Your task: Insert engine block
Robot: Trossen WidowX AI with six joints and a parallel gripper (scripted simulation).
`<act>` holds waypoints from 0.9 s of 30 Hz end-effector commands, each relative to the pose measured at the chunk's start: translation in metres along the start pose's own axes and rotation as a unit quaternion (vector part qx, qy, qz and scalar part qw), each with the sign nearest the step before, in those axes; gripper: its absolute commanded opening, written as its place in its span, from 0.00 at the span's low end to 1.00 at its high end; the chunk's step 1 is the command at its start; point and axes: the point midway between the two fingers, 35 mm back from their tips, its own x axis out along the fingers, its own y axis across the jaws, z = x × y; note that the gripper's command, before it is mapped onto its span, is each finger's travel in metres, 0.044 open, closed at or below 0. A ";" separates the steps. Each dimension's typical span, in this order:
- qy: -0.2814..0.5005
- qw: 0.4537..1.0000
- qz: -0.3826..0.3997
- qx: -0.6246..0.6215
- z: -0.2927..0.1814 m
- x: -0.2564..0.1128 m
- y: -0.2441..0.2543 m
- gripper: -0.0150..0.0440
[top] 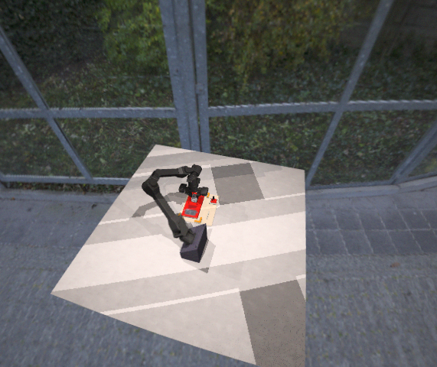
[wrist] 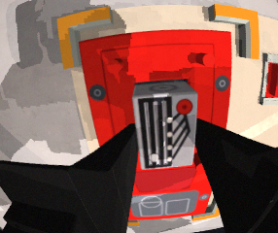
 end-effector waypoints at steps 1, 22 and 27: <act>0.000 1.000 0.002 0.002 0.000 0.002 0.000 0.52; 0.000 1.000 0.000 0.000 0.000 0.002 0.000 1.00; 0.000 1.000 0.000 0.000 0.000 0.002 0.000 1.00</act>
